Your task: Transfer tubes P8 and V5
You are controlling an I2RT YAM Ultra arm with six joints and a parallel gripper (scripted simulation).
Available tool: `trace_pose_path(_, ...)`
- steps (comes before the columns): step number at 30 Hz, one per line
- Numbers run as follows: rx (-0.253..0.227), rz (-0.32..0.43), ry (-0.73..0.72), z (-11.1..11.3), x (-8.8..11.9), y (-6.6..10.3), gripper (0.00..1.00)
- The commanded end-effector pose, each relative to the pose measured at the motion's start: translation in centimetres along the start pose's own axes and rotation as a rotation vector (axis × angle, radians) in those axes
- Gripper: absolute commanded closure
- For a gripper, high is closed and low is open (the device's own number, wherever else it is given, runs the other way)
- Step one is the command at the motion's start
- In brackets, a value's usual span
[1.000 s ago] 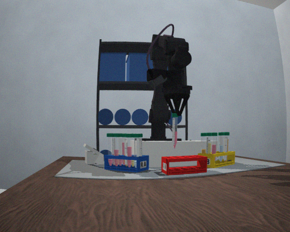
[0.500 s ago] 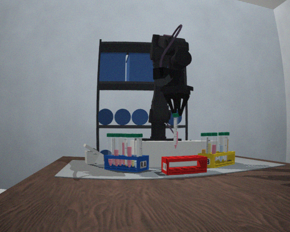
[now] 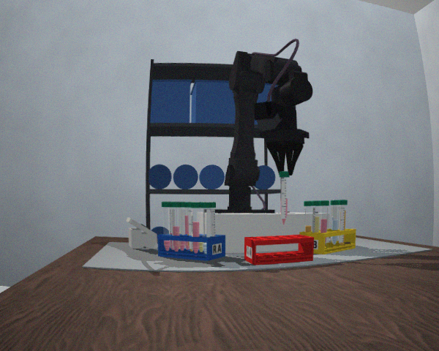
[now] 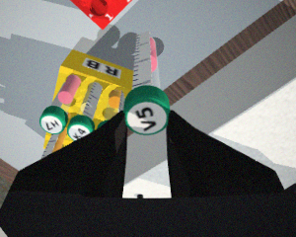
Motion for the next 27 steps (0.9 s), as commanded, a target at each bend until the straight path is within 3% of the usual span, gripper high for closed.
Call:
trace_pose_path(1,-0.007,-0.003,-0.021,1.4,0.3,0.5,1.00)
trace_pose_path(27,-0.003,-0.010,-0.025,3.7,-2.5,0.6,1.00)
Point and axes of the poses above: the point where the finger pads meet when closed, its own y axis back along the fingers, its own z axis across the jaws, x = y × z, the point moved 2 cm from there along y, back along the fingers, and after that the axes turned 1 degree about y, right-handed, at the moved point
